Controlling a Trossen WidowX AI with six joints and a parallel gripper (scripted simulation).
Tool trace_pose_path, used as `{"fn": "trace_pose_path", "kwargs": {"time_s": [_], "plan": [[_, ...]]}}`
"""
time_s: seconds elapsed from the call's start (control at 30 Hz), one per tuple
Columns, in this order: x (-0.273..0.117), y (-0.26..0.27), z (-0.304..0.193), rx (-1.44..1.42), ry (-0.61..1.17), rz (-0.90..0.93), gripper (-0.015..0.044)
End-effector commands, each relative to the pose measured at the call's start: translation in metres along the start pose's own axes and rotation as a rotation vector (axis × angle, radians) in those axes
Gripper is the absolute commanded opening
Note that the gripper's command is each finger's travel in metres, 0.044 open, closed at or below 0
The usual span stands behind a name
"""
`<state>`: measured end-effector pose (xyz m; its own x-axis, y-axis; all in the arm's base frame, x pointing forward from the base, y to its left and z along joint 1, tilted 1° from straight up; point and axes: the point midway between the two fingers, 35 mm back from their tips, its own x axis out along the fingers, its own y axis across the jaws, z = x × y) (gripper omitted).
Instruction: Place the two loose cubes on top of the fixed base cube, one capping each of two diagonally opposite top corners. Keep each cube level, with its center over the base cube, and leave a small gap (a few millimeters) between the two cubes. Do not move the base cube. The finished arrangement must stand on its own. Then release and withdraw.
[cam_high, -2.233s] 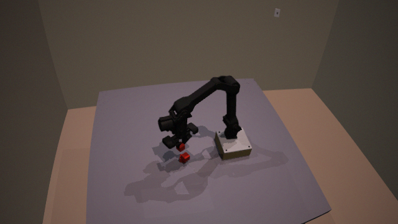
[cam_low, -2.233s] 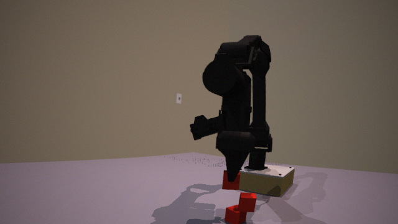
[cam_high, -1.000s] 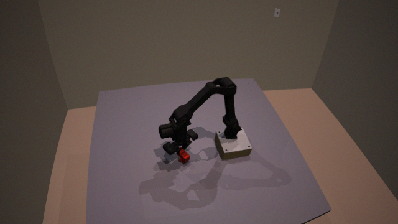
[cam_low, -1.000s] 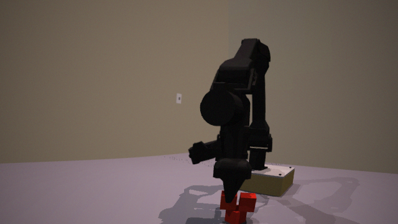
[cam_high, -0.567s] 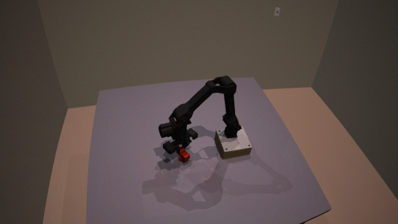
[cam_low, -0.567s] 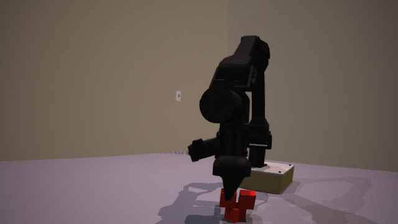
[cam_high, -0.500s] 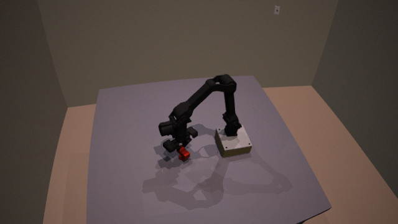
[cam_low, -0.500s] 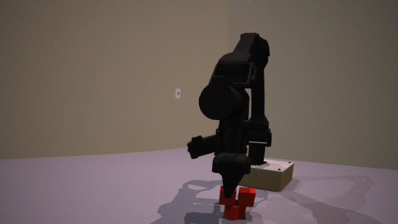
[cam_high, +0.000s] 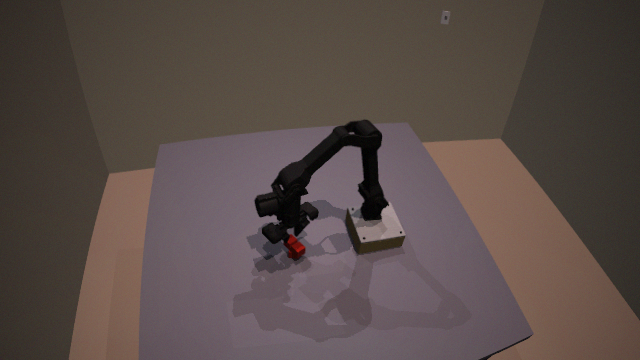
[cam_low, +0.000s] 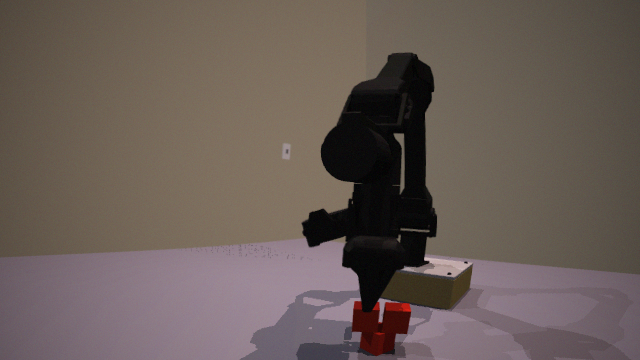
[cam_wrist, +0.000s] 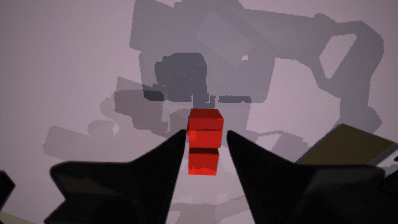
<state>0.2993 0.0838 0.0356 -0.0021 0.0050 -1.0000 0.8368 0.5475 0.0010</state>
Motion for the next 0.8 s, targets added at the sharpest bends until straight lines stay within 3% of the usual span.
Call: {"fn": "trace_pose_path", "kwargs": {"time_s": [0.0,0.77], "plan": [[-0.008,0.000,0.000,0.000,0.000,0.001,0.0205],[-0.050,0.000,0.000,0.000,0.000,0.001,0.0205]]}}
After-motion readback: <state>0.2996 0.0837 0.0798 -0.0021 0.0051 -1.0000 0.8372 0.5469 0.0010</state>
